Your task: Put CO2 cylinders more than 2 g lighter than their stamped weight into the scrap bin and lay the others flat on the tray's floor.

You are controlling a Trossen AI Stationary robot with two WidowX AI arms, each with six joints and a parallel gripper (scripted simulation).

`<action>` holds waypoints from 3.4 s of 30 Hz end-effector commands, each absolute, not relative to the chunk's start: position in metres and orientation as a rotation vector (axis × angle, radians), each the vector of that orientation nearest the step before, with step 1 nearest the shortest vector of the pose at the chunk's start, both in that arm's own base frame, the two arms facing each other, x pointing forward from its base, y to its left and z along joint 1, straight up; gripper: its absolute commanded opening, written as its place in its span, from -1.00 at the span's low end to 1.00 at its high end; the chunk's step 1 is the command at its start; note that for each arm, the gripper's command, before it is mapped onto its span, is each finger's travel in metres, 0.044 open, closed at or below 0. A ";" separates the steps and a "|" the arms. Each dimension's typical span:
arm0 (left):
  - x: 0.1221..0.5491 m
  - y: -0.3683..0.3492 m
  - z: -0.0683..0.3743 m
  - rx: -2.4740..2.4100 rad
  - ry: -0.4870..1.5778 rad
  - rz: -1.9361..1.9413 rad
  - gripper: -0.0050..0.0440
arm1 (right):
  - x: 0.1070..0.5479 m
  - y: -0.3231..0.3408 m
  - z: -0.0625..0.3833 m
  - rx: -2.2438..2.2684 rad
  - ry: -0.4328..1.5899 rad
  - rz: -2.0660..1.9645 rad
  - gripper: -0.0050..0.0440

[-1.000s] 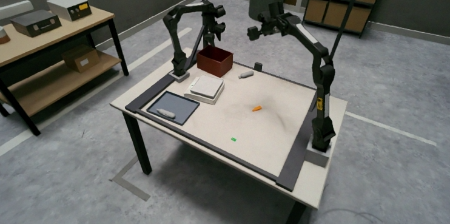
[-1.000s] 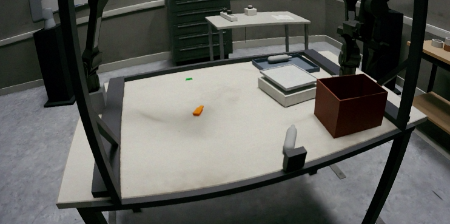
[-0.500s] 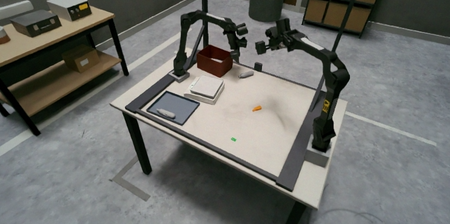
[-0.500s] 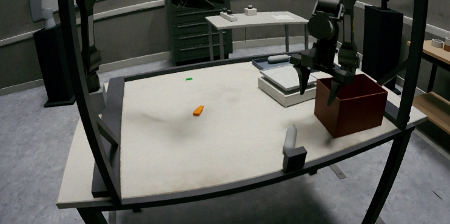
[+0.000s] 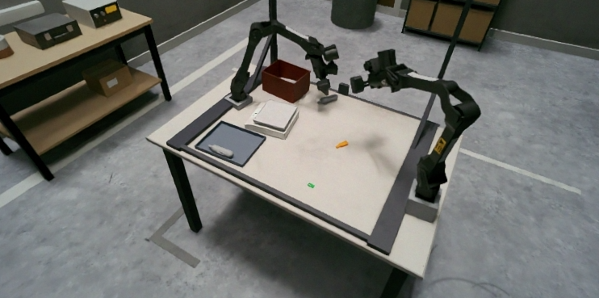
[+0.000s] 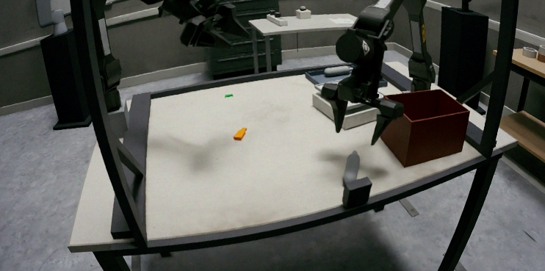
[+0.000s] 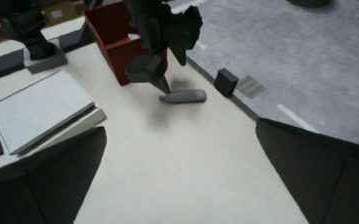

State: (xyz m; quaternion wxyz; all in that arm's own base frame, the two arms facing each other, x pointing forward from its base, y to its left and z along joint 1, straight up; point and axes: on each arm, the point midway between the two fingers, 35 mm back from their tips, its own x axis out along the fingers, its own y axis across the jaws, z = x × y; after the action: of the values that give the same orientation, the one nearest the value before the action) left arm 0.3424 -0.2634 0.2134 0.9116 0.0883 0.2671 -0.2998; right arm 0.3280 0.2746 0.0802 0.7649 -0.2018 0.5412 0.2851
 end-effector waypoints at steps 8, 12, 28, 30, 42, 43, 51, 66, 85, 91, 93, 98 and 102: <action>0.334 -0.261 0.215 0.171 0.522 -0.625 1.00 | 0.331 0.278 0.095 -0.428 1.136 0.631 1.00; 0.336 -0.262 0.219 0.169 0.513 -0.626 1.00 | 0.333 0.280 0.094 -0.391 1.152 0.606 0.61; 0.336 -0.262 0.219 0.169 0.513 -0.626 1.00 | 0.338 0.278 0.084 0.189 1.362 0.096 0.23; 0.336 -0.262 0.219 0.169 0.513 -0.626 1.00 | 0.339 0.278 0.083 0.271 1.377 0.016 0.23; 0.336 -0.262 0.219 0.169 0.513 -0.626 1.00 | 0.341 0.276 0.077 0.700 1.397 -0.437 0.23; 0.336 -0.262 0.219 0.169 0.513 -0.626 1.00 | 0.342 0.276 0.076 0.738 1.393 -0.481 0.23; 0.336 -0.262 0.219 0.169 0.513 -0.626 1.00 | 0.342 0.275 0.073 0.970 1.343 -0.752 0.23; 0.336 -0.262 0.219 0.169 0.513 -0.626 1.00 | 0.341 0.275 0.064 1.457 1.059 -1.379 0.23; 0.336 -0.262 0.219 0.169 0.513 -0.626 1.00 | 0.337 0.277 0.051 1.522 0.991 -1.478 0.23; 0.336 -0.262 0.219 0.169 0.513 -0.626 1.00 | 0.336 0.277 0.035 1.506 0.989 -1.494 0.23; 0.336 -0.262 0.219 0.169 0.513 -0.626 1.00 | 0.336 0.277 0.032 1.506 0.989 -1.494 0.23; 0.336 -0.262 0.219 0.169 0.513 -0.626 1.00 | 0.337 0.277 0.027 1.511 0.989 -1.489 0.23; 0.336 -0.262 0.219 0.169 0.513 -0.626 1.00 | 0.339 0.279 0.030 1.526 0.991 -1.474 0.23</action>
State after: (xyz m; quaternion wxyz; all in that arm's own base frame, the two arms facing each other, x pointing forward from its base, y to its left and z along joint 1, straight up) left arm 0.3361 -0.2614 0.2086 0.9125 0.0869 0.2610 -0.3028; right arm 0.3337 0.2755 0.0186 0.3909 0.5852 0.3912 -0.5931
